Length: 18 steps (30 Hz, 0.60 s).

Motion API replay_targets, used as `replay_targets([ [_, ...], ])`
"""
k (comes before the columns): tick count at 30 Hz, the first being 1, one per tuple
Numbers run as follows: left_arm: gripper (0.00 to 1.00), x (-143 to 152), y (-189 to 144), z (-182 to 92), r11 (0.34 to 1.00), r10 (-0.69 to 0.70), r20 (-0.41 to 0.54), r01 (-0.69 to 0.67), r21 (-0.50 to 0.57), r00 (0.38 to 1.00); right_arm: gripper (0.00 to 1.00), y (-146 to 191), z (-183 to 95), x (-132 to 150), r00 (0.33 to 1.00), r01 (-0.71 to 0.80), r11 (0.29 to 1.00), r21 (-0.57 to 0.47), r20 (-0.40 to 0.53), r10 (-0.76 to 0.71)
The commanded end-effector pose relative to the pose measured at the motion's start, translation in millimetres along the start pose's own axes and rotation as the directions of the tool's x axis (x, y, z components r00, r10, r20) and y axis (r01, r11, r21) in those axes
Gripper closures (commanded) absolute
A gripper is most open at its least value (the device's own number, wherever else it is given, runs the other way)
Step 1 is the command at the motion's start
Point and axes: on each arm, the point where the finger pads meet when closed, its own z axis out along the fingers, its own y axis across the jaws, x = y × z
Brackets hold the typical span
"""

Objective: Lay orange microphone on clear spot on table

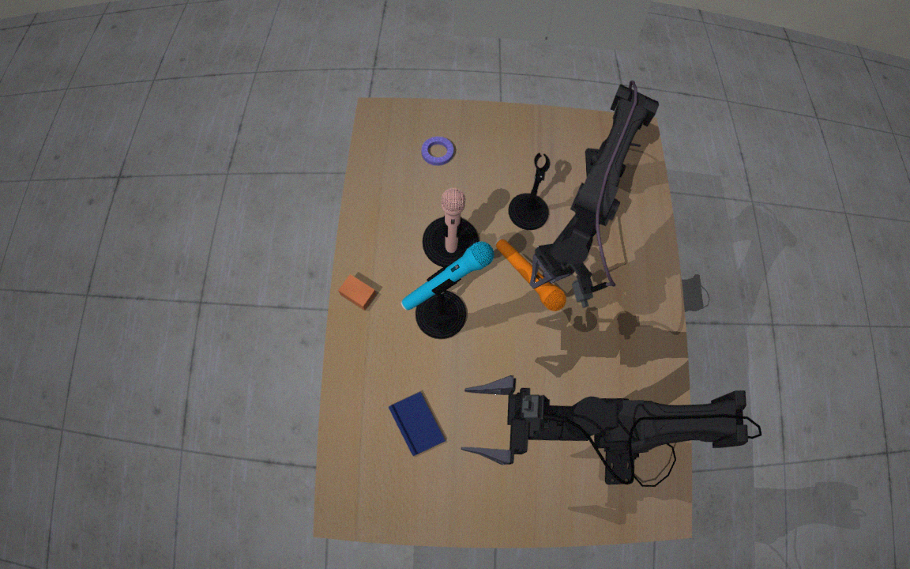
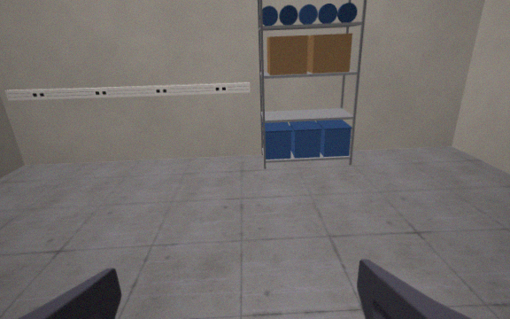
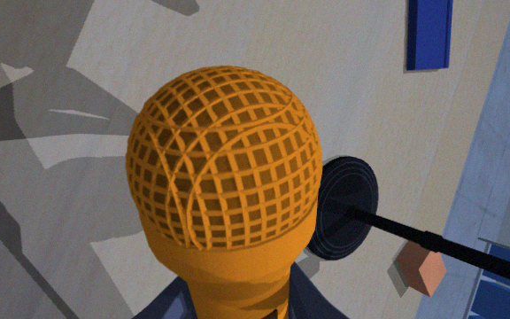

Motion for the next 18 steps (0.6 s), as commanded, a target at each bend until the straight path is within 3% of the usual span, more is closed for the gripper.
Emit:
replay_targets([
  [1,0.02,-38.5,-2.1,-8.3,1.000,0.003,0.091,-0.004,0.010,0.996,1.00,-6.1,13.8,-5.5,0.999,0.049,0.997,0.053,-0.006,-0.049],
  [12,0.02,-38.5,-2.1,-8.3,1.000,0.003,0.091,-0.004,0.010,0.996,1.00,29.2,46.8,-12.8,0.974,0.222,0.975,0.007,-0.052,-0.221],
  [14,0.02,-38.5,-2.1,-8.3,1.000,0.003,0.091,-0.004,0.010,0.996,1.00,29.2,46.8,-12.8,0.974,0.222,0.975,0.007,-0.052,-0.221],
  [15,0.02,-38.5,-2.1,-8.3,1.000,0.003,0.091,-0.004,0.010,0.996,1.00,13.9,35.6,-16.5,0.978,0.207,0.977,0.050,-0.038,-0.206],
  [18,0.02,-38.5,-2.1,-8.3,1.000,0.003,0.091,-0.004,0.010,0.996,1.00,40.2,58.5,-11.7,0.961,0.269,0.963,-0.010,-0.069,-0.269],
])
